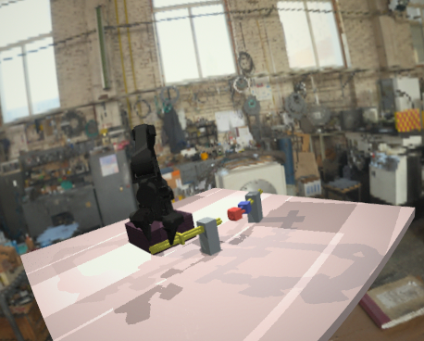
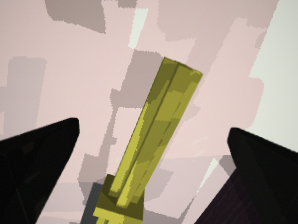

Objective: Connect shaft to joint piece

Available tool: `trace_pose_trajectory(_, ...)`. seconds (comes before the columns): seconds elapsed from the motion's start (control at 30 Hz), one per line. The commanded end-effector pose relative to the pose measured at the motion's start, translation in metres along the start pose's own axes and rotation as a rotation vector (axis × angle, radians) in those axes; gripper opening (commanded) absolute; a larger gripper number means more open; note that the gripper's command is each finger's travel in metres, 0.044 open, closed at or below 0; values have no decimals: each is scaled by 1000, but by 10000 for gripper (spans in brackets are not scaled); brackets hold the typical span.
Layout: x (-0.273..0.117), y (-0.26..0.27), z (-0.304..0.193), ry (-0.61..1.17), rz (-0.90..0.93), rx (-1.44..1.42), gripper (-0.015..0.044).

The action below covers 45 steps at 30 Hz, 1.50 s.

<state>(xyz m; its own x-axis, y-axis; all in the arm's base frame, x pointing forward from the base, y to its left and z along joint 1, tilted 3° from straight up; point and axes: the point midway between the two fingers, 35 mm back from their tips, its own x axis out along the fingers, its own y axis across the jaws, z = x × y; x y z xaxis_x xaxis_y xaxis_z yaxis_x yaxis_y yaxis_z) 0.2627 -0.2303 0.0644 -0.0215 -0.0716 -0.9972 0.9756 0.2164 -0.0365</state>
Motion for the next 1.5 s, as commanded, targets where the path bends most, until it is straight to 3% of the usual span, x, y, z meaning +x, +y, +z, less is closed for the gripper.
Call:
trace_pose_trajectory(0.0, 12, -2, -1, 8, -18, 156, 440)
trace_pose_trajectory(0.2, 19, -2, -2, 8, -23, 312, 440)
trace_pose_trajectory(1.1, 47, -2, -3, 8, -24, 312, 440)
trace_pose_trajectory(1.47, 47, -2, -3, 8, -24, 312, 151)
